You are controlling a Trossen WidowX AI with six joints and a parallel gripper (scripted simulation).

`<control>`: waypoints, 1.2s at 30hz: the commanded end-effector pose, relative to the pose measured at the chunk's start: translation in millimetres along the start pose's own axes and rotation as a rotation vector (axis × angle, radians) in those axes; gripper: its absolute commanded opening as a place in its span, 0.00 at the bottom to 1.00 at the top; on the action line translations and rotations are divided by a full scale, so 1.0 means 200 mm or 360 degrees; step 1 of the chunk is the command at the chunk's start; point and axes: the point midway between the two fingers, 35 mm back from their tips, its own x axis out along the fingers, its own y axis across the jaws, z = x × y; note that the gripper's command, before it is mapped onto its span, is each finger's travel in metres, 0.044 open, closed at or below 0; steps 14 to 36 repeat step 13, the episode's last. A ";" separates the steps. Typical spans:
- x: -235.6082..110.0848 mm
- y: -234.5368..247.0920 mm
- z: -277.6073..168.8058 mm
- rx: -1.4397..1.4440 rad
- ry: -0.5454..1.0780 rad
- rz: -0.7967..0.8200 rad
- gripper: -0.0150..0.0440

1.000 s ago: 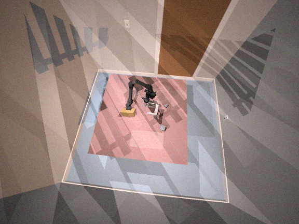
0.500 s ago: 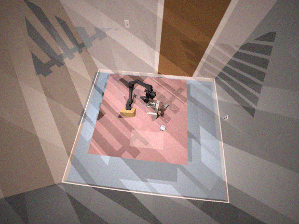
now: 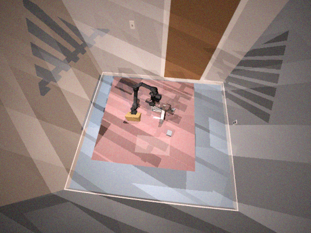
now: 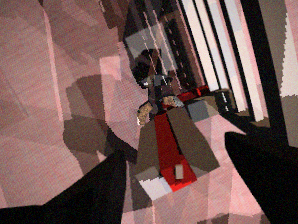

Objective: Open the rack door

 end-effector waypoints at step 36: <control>-0.15 0.00 -0.01 0.0036 -0.0168 -0.0018 0.75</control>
